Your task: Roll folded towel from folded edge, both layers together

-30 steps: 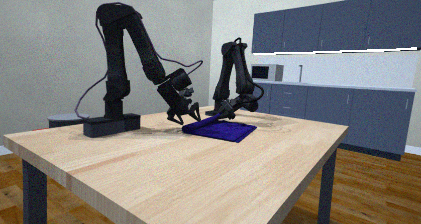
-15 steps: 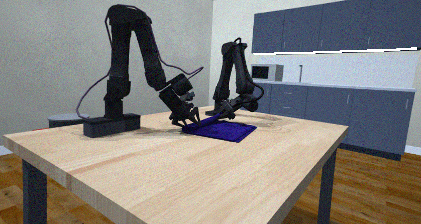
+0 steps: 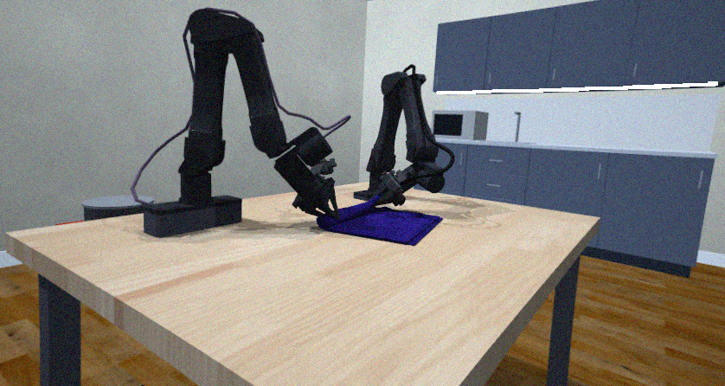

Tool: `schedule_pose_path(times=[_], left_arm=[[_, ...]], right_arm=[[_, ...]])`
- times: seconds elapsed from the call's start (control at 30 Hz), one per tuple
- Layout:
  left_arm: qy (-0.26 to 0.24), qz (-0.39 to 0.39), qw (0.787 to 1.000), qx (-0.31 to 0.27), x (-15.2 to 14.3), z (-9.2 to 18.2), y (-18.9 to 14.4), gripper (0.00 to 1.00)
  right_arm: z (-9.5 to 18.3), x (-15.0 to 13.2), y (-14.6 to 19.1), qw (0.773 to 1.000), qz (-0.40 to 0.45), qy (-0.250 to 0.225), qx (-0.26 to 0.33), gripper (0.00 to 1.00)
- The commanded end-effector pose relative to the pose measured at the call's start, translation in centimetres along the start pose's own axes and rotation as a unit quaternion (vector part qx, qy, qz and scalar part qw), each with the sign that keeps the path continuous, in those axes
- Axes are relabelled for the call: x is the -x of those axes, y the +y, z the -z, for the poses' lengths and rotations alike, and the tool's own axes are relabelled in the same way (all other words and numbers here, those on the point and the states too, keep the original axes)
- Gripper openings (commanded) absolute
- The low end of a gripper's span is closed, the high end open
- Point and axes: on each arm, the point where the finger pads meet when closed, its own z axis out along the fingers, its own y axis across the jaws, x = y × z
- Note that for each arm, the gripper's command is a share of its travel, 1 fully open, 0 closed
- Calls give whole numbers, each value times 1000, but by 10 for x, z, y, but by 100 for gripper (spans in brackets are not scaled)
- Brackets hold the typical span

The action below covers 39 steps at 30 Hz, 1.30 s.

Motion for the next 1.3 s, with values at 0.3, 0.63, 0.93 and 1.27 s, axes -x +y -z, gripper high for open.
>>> schedule_pose_path(times=[0.3,0.63,0.93,1.27], left_arm=[[-12,-13,1000,-4,9,2,1,8],[-12,-13,1000,-4,12,6,-4,54],[-12,-13,1000,-4,14,11,-7,85],[-12,-13,1000,-4,13,50,-7,85]], right_arm=[[-1,1,0,1000,-4,-5,0,17],[-1,1,0,1000,-4,-5,0,17],[-1,1,0,1000,-5,-4,1,17],[-1,2,0,999,-36,-2,40,17]])
